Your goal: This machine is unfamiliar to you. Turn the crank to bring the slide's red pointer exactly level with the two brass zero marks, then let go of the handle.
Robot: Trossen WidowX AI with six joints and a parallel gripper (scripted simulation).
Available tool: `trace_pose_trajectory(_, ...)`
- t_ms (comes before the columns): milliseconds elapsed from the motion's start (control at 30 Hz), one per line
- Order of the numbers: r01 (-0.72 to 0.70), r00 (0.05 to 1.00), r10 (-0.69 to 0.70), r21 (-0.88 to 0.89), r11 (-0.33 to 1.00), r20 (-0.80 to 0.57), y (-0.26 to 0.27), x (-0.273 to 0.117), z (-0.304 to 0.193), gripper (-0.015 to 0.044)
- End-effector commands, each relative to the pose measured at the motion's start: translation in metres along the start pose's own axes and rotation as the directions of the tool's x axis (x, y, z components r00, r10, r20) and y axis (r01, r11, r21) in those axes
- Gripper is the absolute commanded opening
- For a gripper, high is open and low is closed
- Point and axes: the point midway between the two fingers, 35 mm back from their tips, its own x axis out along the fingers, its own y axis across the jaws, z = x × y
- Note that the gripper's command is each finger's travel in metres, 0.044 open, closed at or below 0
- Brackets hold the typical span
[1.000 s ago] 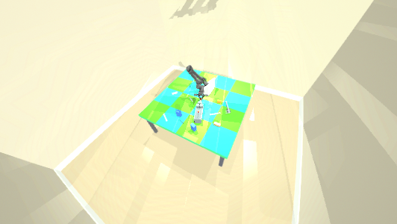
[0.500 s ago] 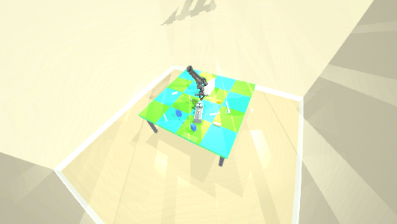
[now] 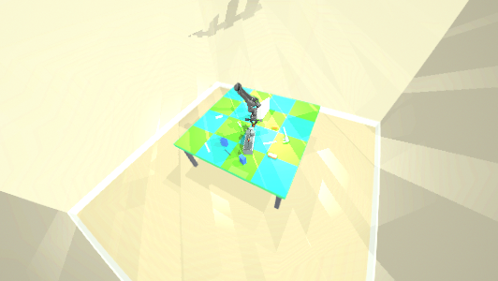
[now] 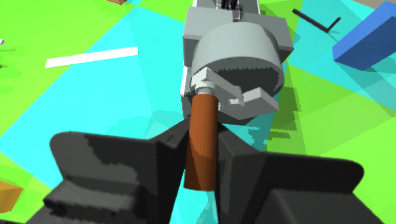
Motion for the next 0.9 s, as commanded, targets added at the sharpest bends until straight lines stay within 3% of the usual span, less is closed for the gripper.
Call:
trace_pose_trajectory(0, -0.016, 1.0, 0.016, -0.003, 1.0, -0.006, 0.006, 0.005, -0.006, 0.0)
trace_pose_trajectory(867, -0.015, 1.0, 0.015, -0.005, 1.0, -0.007, -0.002, 0.029, -0.029, 0.0)
